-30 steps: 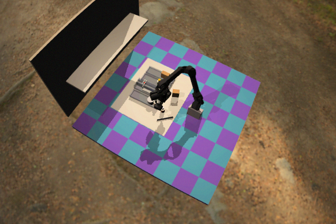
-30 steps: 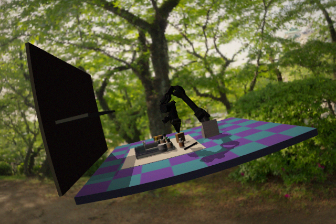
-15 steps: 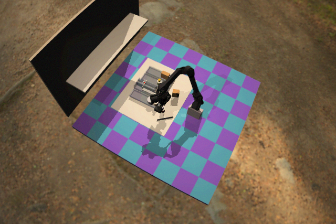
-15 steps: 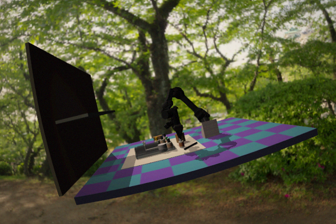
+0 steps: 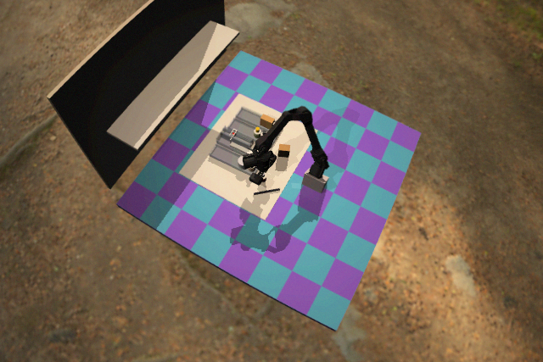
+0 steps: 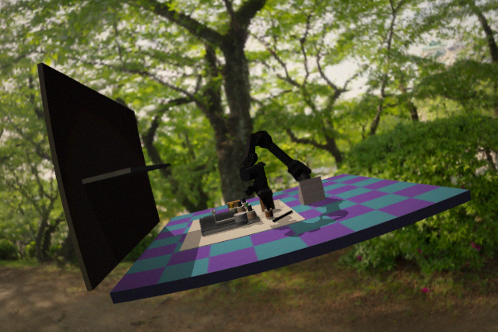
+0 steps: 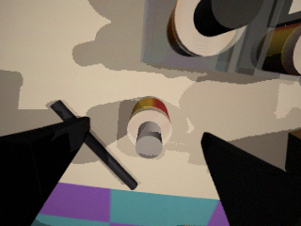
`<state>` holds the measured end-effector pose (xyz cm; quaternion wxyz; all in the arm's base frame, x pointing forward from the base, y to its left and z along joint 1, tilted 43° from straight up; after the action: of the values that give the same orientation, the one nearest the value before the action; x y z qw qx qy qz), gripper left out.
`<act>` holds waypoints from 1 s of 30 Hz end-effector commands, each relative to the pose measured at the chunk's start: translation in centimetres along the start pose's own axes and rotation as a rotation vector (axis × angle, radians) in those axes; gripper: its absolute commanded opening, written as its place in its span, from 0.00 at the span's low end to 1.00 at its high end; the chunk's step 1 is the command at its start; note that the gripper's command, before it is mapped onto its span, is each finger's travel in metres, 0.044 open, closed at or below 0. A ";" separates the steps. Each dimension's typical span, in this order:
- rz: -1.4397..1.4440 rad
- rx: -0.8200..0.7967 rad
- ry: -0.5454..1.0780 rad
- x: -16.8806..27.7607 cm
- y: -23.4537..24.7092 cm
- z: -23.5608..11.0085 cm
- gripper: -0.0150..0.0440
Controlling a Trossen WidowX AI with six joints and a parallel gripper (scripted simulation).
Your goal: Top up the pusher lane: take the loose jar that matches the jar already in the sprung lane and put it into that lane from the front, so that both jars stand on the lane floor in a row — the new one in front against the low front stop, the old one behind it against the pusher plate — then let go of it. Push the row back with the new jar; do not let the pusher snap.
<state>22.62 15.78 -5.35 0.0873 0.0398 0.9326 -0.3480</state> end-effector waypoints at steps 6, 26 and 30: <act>-0.006 0.008 0.001 0.2 -0.2 1.7 1.00; -0.006 0.008 0.001 0.2 -0.2 1.9 0.44; -0.006 0.007 0.001 0.2 -0.1 1.0 0.26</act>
<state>22.68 14.44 -6.59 0.0854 0.0388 0.9315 -0.3516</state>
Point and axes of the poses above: the point midway between the two fingers, 35 mm back from their tips, its own z axis out along the fingers, its own y axis across the jaws, x = y × z, the point moved 4 cm from there along -z, back along the fingers, and after that the axes turned 14 degrees about z, right-handed, at the moved point
